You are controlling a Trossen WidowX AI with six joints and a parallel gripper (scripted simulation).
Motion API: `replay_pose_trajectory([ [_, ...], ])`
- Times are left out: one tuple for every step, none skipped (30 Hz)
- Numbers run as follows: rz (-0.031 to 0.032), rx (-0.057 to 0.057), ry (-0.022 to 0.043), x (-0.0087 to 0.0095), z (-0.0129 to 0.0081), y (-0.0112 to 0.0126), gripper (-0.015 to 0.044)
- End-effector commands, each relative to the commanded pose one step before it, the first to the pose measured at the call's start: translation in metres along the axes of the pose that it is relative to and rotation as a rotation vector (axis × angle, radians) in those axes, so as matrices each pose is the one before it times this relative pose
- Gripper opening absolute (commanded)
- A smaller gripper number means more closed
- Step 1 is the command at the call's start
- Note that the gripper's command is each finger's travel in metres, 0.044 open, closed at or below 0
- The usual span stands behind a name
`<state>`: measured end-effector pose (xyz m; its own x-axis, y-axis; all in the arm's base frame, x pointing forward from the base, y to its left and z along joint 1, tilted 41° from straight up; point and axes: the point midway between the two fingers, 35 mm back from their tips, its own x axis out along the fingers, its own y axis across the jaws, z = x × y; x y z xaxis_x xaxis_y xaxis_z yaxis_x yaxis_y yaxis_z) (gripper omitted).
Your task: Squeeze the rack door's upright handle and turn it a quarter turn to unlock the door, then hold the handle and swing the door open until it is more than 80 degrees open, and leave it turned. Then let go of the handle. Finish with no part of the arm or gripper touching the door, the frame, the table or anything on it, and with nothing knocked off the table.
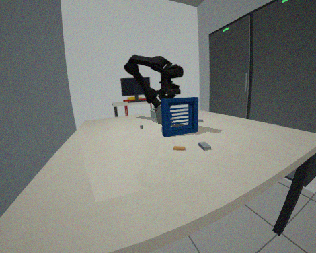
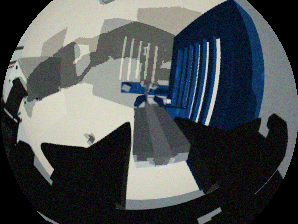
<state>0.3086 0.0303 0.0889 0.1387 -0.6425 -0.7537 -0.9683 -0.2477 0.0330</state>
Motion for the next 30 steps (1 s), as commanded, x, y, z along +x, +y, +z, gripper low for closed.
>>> replay_pose_trajectory([
  [0.00100, -0.0021, 0.00176, 0.00061, -0.00078, -0.00011, 0.0188],
  [0.00000, 0.0000, 0.00000, 0.00000, 0.00000, 0.00000, 0.0182],
  [0.00000, 0.0000, 0.00000, 0.00000, 0.00000, 0.00000, 0.0175],
  [0.00000, 0.0000, 0.00000, 0.00000, 0.00000, 0.00000, 0.0168],
  [0.00000, 0.0000, 0.00000, 0.00000, 0.00000, 0.00000, 0.0162],
  [0.00000, 0.0000, 0.00000, 0.00000, 0.00000, 0.00000, 0.0155],
  [0.00000, 0.0000, 0.00000, 0.00000, 0.00000, 0.00000, 0.0148],
  [0.00000, 0.0000, 0.00000, 0.00000, 0.00000, 0.00000, 0.0142],
  [0.00000, 0.0000, 0.00000, 0.00000, 0.00000, 0.00000, 0.0135],
  [0.00000, 0.0000, 0.00000, 0.00000, 0.00000, 0.00000, 0.0128],
  [0.00000, 0.0000, 0.00000, 0.00000, 0.00000, 0.00000, 0.0122],
  [0.00000, 0.0000, 0.00000, 0.00000, 0.00000, 0.00000, 0.0115],
  [0.00000, 0.0000, 0.00000, 0.00000, 0.00000, 0.00000, 0.0108],
  [0.00000, 0.0000, 0.00000, 0.00000, 0.00000, 0.00000, 0.0102],
  [0.00000, 0.0000, 0.00000, 0.00000, 0.00000, 0.00000, 0.0095],
  [0.00000, 0.0000, 0.00000, 0.00000, 0.00000, 0.00000, 0.0088],
  [0.00000, 0.0000, 0.00000, 0.00000, 0.00000, 0.00000, 0.0082],
  [0.00000, 0.0000, 0.00000, 0.00000, 0.00000, 0.00000, 0.0075],
  [0.00000, 0.0000, 0.00000, 0.00000, 0.00000, 0.00000, 0.0068],
  [0.00000, 0.0000, 0.00000, 0.00000, 0.00000, 0.00000, 0.0062],
  [0.00000, 0.0000, 0.00000, 0.00000, 0.00000, 0.00000, 0.0055],
  [0.00000, 0.0000, 0.00000, 0.00000, 0.00000, 0.00000, 0.0048],
  [0.00000, 0.0000, 0.00000, 0.00000, 0.00000, 0.00000, 0.0042],
  [0.00000, 0.0000, 0.00000, 0.00000, 0.00000, 0.00000, 0.0035],
  [0.00000, 0.0000, 0.00000, 0.00000, 0.00000, 0.00000, 0.0028],
  [0.00000, 0.0000, 0.00000, 0.00000, 0.00000, 0.00000, 0.0022],
  [0.00000, 0.0000, 0.00000, 0.00000, 0.00000, 0.00000, 0.0015],
  [0.00000, 0.0000, 0.00000, 0.00000, 0.00000, 0.00000, 0.0010],
  [0.00000, 0.0000, 0.00000, 0.00000, 0.00000, 0.00000, 0.0010],
  [0.00000, 0.0000, 0.00000, 0.00000, 0.00000, 0.00000, 0.0010],
])
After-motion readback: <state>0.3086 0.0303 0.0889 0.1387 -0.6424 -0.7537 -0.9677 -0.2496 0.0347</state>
